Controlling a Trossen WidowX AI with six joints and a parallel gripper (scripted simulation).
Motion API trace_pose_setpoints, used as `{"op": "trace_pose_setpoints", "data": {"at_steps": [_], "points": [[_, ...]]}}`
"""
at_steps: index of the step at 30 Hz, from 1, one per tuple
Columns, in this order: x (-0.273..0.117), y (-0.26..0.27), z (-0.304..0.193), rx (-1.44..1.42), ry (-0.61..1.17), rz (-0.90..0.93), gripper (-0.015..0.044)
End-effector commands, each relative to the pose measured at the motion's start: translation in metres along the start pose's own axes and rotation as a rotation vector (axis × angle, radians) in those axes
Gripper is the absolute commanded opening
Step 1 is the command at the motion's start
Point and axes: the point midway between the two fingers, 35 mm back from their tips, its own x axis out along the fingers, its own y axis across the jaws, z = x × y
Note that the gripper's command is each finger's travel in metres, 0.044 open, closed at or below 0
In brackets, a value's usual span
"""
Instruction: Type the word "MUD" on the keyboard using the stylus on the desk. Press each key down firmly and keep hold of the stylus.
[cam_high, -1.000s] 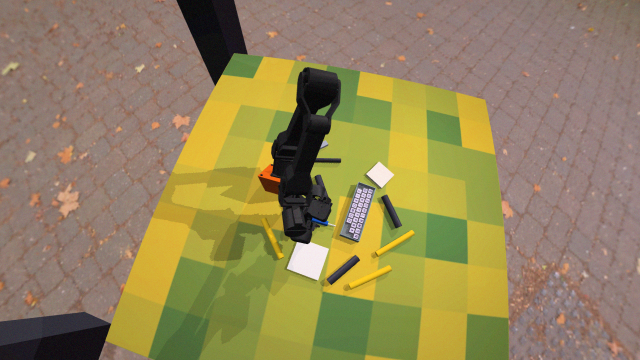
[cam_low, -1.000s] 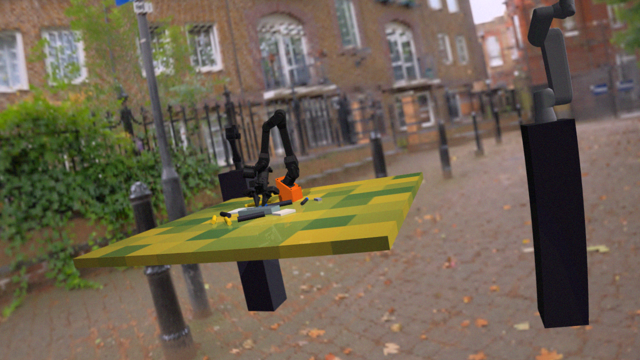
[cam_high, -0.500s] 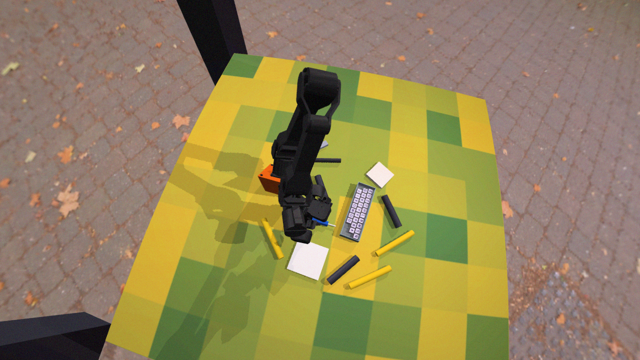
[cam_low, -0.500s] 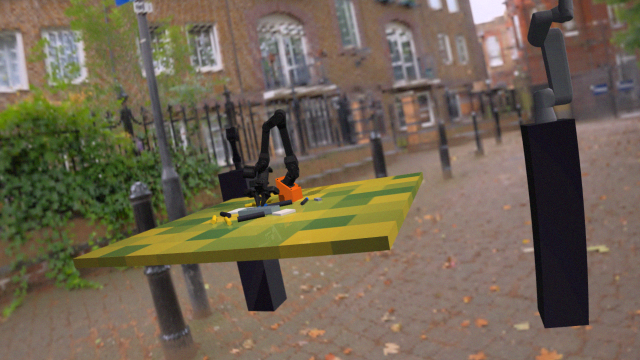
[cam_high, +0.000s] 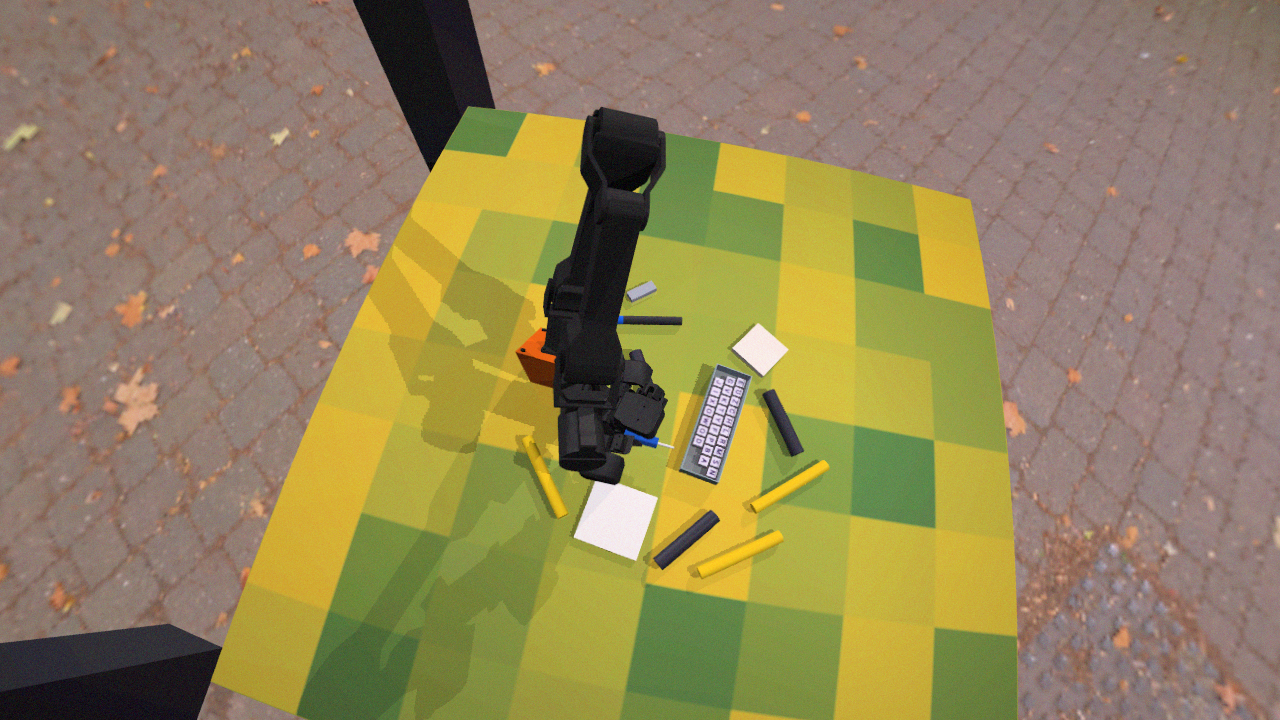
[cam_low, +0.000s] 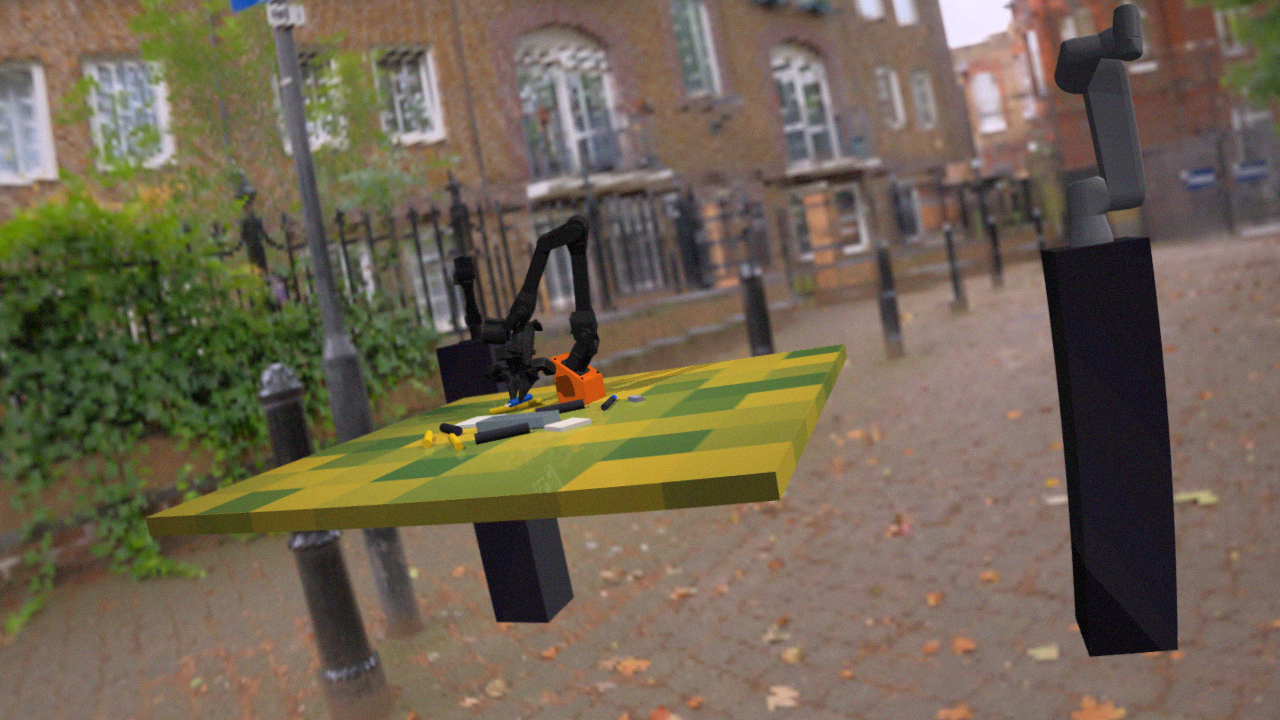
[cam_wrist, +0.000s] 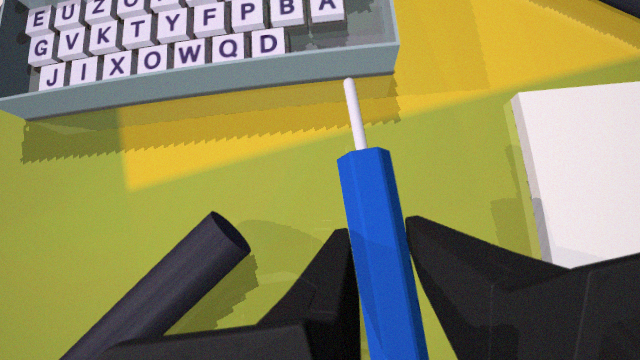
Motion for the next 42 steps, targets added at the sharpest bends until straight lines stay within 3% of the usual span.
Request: {"op": "trace_pose_setpoints", "data": {"at_steps": [1, 9, 31, 42], "points": [[-0.013, 0.0, 0.007, -0.009, -0.001, -0.007, 0.0], [-0.009, 0.0, 0.006, -0.008, 0.015, 0.0, 0.0], [-0.004, -0.024, 0.043, -0.288, 0.552, -0.033, 0.0], [0.005, -0.021, 0.069, -0.452, 0.733, -0.07, 0.0]]}}
